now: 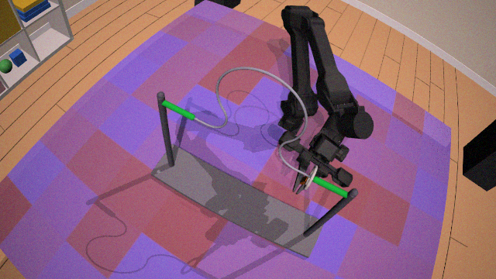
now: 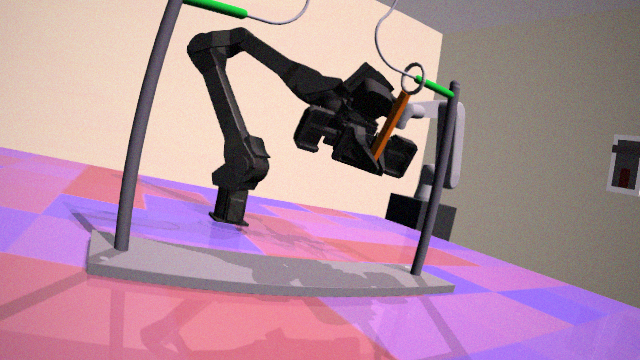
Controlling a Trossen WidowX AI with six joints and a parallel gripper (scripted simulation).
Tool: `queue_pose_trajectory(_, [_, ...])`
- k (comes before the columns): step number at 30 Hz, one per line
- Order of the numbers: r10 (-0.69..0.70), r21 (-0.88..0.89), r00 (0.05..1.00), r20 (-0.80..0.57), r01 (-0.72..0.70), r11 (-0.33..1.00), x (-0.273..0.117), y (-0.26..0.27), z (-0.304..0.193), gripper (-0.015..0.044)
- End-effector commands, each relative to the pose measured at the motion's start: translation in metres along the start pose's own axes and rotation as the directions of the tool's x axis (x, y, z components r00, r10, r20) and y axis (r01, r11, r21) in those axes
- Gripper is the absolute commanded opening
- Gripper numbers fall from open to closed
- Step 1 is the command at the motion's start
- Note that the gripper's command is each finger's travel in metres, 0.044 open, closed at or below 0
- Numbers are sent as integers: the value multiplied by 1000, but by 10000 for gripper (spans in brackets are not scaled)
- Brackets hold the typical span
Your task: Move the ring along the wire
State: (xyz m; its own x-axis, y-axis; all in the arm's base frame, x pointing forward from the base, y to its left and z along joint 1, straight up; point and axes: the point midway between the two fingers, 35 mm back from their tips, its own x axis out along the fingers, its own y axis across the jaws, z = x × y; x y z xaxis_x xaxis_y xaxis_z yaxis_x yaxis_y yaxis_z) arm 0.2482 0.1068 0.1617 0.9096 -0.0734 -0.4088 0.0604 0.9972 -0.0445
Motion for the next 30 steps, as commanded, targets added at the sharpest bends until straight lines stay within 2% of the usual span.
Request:
queue_pose_trajectory(1, [-2,6,1000,3,2,1000,-1,4,1,-150])
queue_pose_trajectory(30, [-1,8,1000,5,1,1000,0,25,-6,-150])
